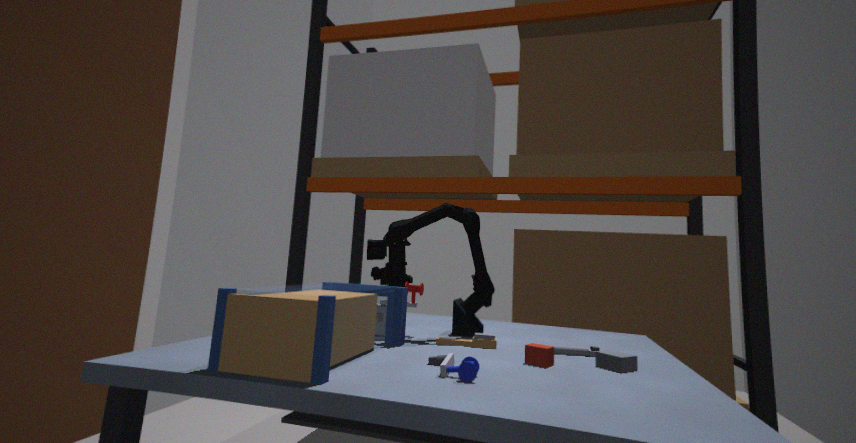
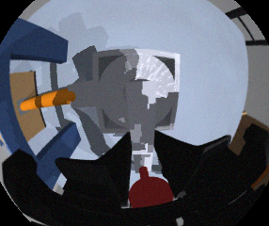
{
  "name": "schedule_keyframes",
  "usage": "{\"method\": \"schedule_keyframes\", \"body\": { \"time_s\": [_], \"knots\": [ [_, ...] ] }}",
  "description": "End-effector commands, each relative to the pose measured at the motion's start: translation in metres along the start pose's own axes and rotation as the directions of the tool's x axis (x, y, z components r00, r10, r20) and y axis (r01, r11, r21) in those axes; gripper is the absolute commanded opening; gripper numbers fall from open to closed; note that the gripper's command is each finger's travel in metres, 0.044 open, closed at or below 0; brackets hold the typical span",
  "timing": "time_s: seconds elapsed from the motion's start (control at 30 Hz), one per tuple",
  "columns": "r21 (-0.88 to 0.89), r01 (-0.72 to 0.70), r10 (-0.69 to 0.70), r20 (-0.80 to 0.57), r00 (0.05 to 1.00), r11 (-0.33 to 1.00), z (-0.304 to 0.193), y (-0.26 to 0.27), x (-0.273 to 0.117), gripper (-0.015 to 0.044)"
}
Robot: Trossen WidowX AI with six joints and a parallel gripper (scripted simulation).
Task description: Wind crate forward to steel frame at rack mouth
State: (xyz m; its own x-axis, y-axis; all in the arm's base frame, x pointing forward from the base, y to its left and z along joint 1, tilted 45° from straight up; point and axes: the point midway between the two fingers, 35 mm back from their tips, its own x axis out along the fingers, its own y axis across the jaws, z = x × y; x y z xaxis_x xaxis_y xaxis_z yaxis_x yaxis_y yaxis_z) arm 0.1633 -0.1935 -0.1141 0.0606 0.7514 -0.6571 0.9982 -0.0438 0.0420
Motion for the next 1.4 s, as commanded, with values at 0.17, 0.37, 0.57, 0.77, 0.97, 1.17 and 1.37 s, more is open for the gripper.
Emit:
{"method": "schedule_keyframes", "body": {
  "time_s": [0.17, 0.37, 0.57, 0.77, 0.97, 1.17, 1.37],
  "knots": [
    [0.031, -0.002, 0.002, -0.005, 1.0, 1.0, 0.0, 0.002, 0.004, 0.0],
    [0.022, -0.003, 0.003, 0.0, 1.0, 1.0, 0.0, 0.001, 0.0, 0.0079],
    [0.022, -0.003, 0.003, 0.0, 1.0, 1.0, 0.0, 0.001, 0.0, 0.0236],
    [0.022, -0.003, 0.003, 0.0, 1.0, 1.0, 0.0, 0.001, 0.0, 0.0394],
    [0.022, -0.003, 0.003, 0.001, 1.0, 1.0, 0.0, 0.001, -0.002, 0.044],
    [0.02, -0.005, 0.004, 0.041, 0.999, 1.0, 0.002, 0.005, -0.06, 0.044],
    [0.022, -0.004, 0.002, 0.088, 0.996, 1.0, -0.011, 0.001, -0.13, 0.044]
  ]
}}
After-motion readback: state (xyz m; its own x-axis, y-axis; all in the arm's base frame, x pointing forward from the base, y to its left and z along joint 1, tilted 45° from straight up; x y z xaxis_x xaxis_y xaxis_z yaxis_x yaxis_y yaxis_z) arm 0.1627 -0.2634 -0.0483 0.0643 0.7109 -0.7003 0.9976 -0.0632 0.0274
